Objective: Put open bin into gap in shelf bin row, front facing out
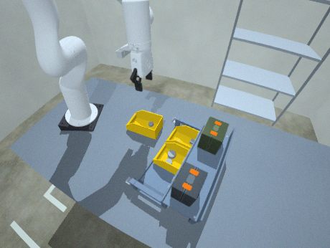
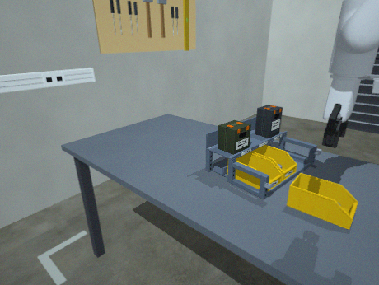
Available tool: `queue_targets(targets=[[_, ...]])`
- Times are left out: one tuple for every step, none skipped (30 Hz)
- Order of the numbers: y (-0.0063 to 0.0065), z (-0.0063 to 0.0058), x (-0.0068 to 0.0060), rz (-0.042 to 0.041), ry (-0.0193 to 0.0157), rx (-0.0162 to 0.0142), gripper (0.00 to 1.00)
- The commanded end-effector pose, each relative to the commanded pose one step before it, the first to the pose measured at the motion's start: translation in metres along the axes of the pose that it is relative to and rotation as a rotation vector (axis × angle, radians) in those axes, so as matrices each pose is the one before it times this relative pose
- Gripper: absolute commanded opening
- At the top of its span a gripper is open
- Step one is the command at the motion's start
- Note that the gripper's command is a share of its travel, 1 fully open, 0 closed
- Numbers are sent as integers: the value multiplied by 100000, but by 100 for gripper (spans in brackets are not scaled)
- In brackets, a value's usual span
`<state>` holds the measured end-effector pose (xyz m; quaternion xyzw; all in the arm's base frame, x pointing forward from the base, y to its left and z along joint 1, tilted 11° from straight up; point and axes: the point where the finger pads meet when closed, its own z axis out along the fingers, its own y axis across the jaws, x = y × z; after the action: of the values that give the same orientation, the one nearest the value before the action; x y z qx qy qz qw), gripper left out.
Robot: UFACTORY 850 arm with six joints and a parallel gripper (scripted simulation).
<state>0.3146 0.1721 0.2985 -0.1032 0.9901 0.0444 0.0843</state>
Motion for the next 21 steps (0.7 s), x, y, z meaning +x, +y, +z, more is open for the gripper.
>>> queue_targets(targets=[[24, -149, -73, -1, -171, -53, 100], [0, -26, 0, 0, -1, 0, 100], [0, 0, 0, 0, 0, 0, 100], [0, 0, 0, 0, 0, 0, 100], [0, 0, 0, 0, 0, 0, 100], [0, 0, 0, 0, 0, 0, 100], [0, 0, 0, 0, 0, 0, 100], [0, 0, 0, 0, 0, 0, 100], [0, 0, 0, 0, 0, 0, 100], [0, 0, 0, 0, 0, 0, 100], [0, 0, 0, 0, 0, 0, 100], [0, 0, 0, 0, 0, 0, 100], [0, 0, 0, 0, 0, 0, 100], [0, 0, 0, 0, 0, 0, 100], [0, 1101, 1, 0, 1, 0, 100], [0, 1100, 0, 0, 0, 0, 100], [0, 1100, 0, 0, 0, 0, 100], [0, 1100, 0, 0, 0, 0, 100], [0, 1100, 0, 0, 0, 0, 100], [0, 0, 0, 0, 0, 0, 100], [0, 0, 0, 0, 0, 0, 100]])
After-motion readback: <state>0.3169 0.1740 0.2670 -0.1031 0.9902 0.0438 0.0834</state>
